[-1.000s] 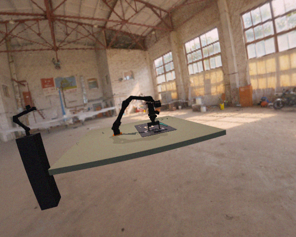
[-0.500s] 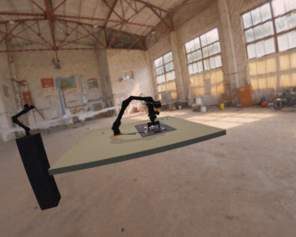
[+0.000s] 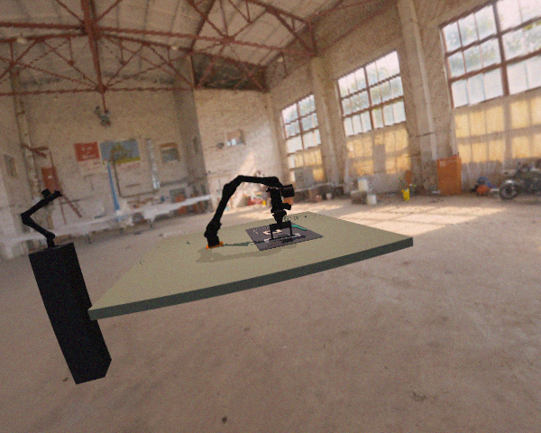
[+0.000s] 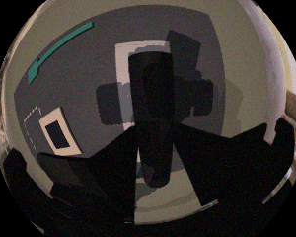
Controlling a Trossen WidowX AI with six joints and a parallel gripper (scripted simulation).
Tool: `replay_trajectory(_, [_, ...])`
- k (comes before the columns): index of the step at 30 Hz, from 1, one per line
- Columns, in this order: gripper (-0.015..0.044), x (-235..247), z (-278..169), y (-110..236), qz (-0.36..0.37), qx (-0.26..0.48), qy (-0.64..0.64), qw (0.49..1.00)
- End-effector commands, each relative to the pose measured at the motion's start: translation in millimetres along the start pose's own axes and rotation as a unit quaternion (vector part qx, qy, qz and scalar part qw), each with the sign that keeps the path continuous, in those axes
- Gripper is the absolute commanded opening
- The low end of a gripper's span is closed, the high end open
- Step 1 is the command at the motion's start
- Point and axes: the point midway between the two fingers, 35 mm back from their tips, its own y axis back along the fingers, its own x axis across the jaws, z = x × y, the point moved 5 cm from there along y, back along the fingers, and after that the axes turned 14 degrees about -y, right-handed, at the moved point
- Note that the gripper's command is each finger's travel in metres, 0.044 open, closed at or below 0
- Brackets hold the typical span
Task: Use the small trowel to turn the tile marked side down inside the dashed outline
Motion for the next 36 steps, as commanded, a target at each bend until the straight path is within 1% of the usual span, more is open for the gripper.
replay_trajectory(1, [0.0130, 0.0, -0.3, -0.9, -0.001, 0.001, 0.009, 1.000])
replay_trajectory(9, [0.0130, 0.0, -0.2, -0.9, 0.000, 0.001, 0.126, 0.992])
replay_trajectory(18, [0.0130, 0.0, -0.2, -0.9, 0.000, 0.001, 0.259, 0.966])
replay_trajectory(27, [0.0130, 0.0, -0.2, -0.9, 0.000, 0.001, 0.386, 0.922])
replay_trajectory(36, [0.0130, 0.0, -0.2, -1.0, 0.000, 0.001, 0.507, 0.862])
